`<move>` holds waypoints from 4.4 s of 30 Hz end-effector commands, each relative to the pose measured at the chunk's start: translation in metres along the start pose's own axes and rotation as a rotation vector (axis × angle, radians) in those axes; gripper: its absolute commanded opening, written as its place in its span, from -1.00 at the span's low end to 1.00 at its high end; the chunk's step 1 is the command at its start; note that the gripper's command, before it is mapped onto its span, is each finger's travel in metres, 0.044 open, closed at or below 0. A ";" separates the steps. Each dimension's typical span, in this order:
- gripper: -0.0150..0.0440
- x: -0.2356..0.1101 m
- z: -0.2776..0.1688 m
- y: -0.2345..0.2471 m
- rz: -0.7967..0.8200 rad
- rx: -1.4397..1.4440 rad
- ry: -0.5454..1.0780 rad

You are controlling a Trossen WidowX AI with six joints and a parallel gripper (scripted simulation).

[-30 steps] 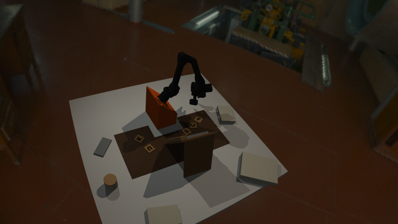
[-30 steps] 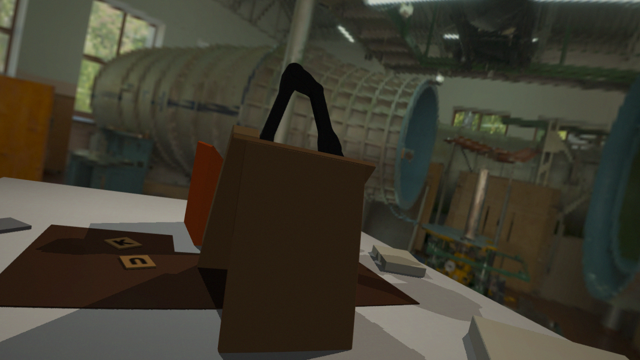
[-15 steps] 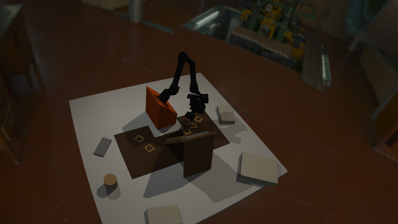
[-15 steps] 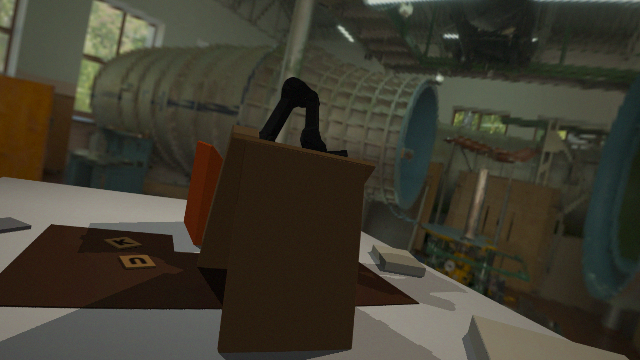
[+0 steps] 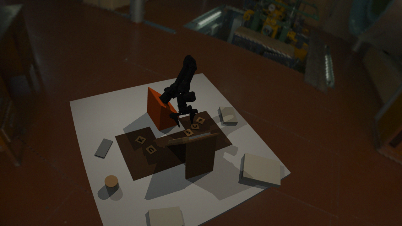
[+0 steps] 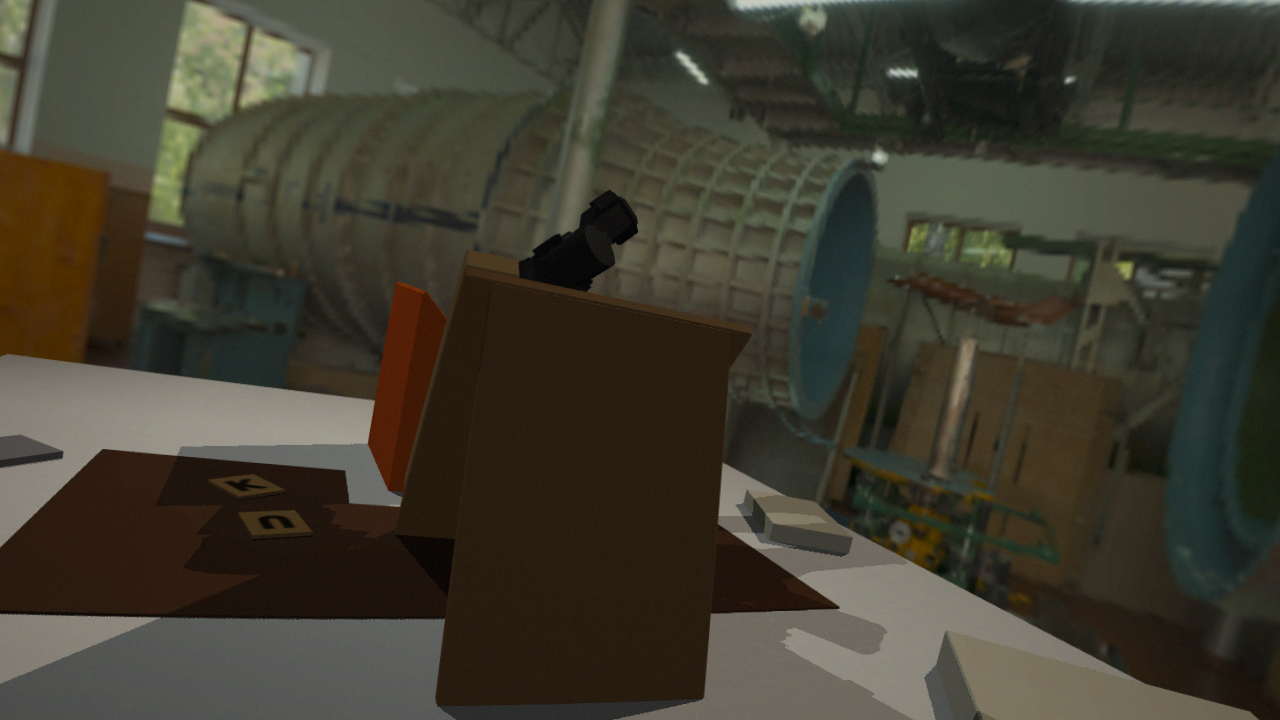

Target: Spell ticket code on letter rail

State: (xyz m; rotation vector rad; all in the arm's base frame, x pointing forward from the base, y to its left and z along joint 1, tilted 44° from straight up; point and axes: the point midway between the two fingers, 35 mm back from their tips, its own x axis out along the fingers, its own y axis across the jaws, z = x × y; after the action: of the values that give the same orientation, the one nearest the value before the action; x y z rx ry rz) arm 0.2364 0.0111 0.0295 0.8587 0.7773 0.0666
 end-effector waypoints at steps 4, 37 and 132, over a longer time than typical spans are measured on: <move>1.00 -0.011 0.009 -0.032 -0.073 0.114 -0.106; 1.00 -0.052 0.068 -0.043 0.134 -0.864 0.087; 0.66 0.093 -0.010 -0.248 0.115 -0.410 0.723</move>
State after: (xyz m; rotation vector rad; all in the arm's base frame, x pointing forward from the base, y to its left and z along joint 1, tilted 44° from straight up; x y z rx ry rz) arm 0.2384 -0.1140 -0.1900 0.4639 1.2888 0.6746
